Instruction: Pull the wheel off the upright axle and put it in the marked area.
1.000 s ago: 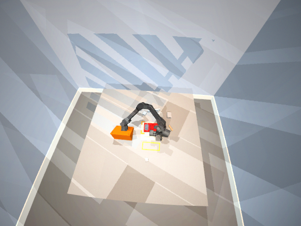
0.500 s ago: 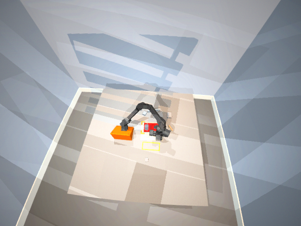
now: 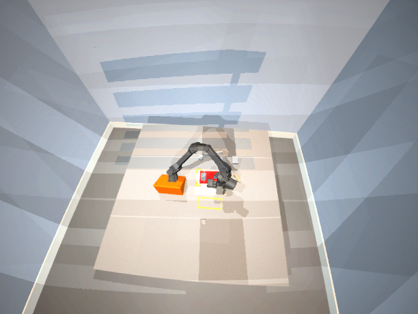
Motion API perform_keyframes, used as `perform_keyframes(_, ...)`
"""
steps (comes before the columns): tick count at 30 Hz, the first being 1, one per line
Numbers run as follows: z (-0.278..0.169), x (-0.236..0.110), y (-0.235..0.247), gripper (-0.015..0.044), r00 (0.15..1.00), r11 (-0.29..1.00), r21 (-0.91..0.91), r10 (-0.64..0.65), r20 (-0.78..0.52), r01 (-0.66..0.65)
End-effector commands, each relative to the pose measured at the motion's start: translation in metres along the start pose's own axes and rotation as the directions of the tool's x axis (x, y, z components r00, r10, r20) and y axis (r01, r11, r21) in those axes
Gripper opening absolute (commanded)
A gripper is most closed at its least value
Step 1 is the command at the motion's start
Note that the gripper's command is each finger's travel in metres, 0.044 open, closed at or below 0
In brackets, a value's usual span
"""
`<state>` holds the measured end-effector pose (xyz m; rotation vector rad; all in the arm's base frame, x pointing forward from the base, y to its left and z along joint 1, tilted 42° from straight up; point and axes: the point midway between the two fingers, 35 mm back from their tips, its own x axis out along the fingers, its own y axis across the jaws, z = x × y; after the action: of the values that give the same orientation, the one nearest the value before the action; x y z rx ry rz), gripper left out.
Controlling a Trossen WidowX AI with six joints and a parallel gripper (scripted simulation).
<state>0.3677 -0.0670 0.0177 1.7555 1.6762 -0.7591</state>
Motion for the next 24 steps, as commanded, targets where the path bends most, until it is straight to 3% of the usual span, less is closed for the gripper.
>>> perform_keyframes(1,0.0,-0.015,0.0,0.0,1.0,1.0,-0.009,0.004,0.006,-0.004)
perform_keyframes(19,0.09,-0.016,-0.059,0.0,1.0,1.0,-0.006,0.003,0.014,-0.003)
perform_keyframes(24,0.097,-0.017,-0.065,0.0,1.0,1.0,-0.007,0.002,0.013,-0.002)
